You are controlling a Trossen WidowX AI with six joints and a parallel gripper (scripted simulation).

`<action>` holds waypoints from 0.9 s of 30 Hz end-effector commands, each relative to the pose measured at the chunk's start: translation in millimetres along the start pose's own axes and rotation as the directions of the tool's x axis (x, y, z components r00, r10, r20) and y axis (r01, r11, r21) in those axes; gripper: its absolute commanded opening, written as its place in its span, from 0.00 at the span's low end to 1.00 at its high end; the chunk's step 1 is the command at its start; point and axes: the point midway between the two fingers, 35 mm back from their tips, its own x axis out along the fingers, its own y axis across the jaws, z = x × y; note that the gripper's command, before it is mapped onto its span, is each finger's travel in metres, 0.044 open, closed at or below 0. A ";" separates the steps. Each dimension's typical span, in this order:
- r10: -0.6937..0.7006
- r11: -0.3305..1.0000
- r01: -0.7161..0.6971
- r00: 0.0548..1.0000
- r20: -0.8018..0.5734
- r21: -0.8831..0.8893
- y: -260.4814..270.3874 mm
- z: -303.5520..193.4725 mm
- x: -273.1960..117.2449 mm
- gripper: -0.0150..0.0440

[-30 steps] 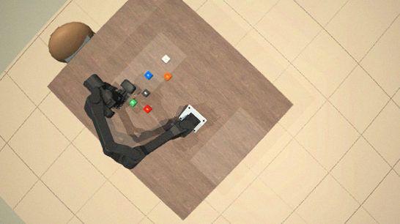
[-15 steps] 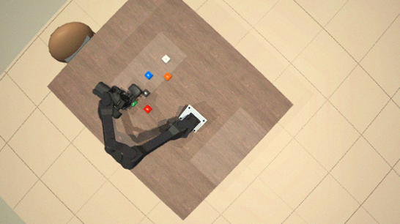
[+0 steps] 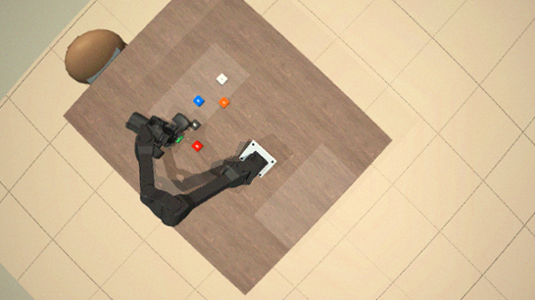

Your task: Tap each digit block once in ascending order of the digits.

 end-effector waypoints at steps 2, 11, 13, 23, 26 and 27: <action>-0.005 1.000 0.005 1.000 -0.008 0.010 -3.1 -2.4 10.6 0.29; -0.005 1.000 0.005 1.000 -0.008 0.010 -3.0 -2.6 14.4 0.29; -0.002 1.000 0.002 1.000 -0.004 0.005 -1.4 -1.0 2.9 0.29; -0.010 1.000 0.010 1.000 -0.008 0.010 -3.7 0.5 -38.3 0.29; -0.011 1.000 0.011 1.000 -0.008 0.010 -3.4 -0.1 -85.6 0.29; -0.010 1.000 0.010 1.000 -0.008 0.010 -3.1 -1.0 -93.5 0.29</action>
